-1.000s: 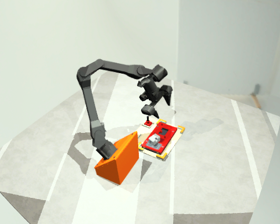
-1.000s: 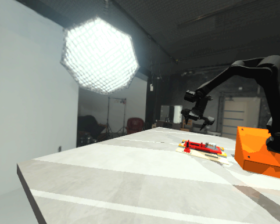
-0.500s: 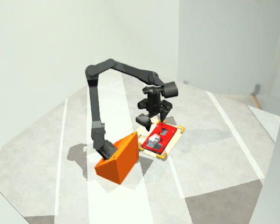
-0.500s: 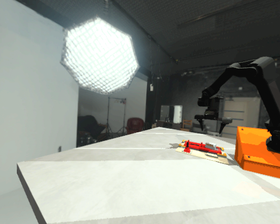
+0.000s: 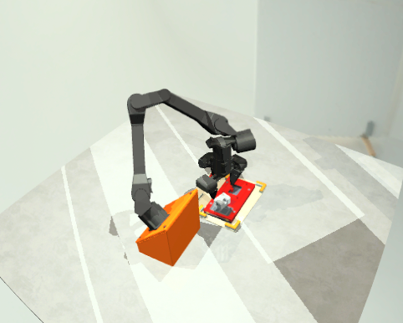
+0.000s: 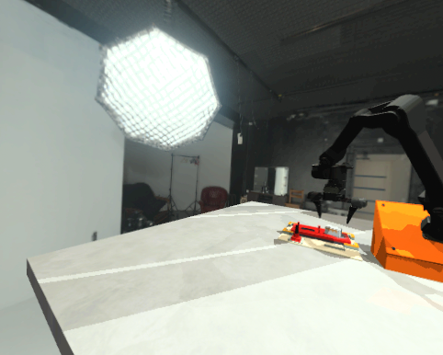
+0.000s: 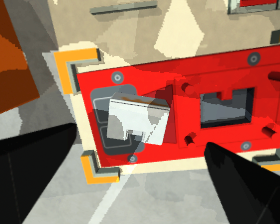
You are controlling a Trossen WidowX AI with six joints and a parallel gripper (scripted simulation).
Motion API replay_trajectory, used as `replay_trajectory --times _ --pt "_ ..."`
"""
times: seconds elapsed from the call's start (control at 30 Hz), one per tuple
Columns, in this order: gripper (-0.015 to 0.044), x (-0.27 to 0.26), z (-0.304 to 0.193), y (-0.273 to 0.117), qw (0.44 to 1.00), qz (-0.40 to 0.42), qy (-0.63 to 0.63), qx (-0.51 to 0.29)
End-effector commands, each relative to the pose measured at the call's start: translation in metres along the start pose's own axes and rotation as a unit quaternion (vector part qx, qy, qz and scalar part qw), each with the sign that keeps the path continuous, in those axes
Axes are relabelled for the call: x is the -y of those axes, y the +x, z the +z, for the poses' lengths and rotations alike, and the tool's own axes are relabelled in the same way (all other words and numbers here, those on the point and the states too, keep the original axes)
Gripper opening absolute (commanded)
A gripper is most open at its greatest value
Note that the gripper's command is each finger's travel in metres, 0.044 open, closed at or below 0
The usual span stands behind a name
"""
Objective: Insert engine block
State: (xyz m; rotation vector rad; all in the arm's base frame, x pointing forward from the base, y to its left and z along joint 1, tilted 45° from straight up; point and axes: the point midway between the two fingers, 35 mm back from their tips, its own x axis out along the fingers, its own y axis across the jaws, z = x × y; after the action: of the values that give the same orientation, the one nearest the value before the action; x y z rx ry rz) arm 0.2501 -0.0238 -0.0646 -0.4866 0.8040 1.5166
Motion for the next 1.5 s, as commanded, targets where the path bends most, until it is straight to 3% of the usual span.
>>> replay_trajectory --times 0.0,0.8,1.07,1.33,1.47 --pt "0.044 -0.003 0.0 0.009 1.0 0.003 0.006 0.004" --pt "0.044 -0.004 0.0 0.043 1.0 0.003 0.005 0.005" --pt "0.023 -0.004 0.0 0.043 1.0 0.003 0.005 0.005" --pt "0.0177 -0.004 0.0 0.043 1.0 0.003 0.005 0.005" --pt "0.0072 -0.004 0.003 0.041 1.0 0.002 -0.001 0.009"
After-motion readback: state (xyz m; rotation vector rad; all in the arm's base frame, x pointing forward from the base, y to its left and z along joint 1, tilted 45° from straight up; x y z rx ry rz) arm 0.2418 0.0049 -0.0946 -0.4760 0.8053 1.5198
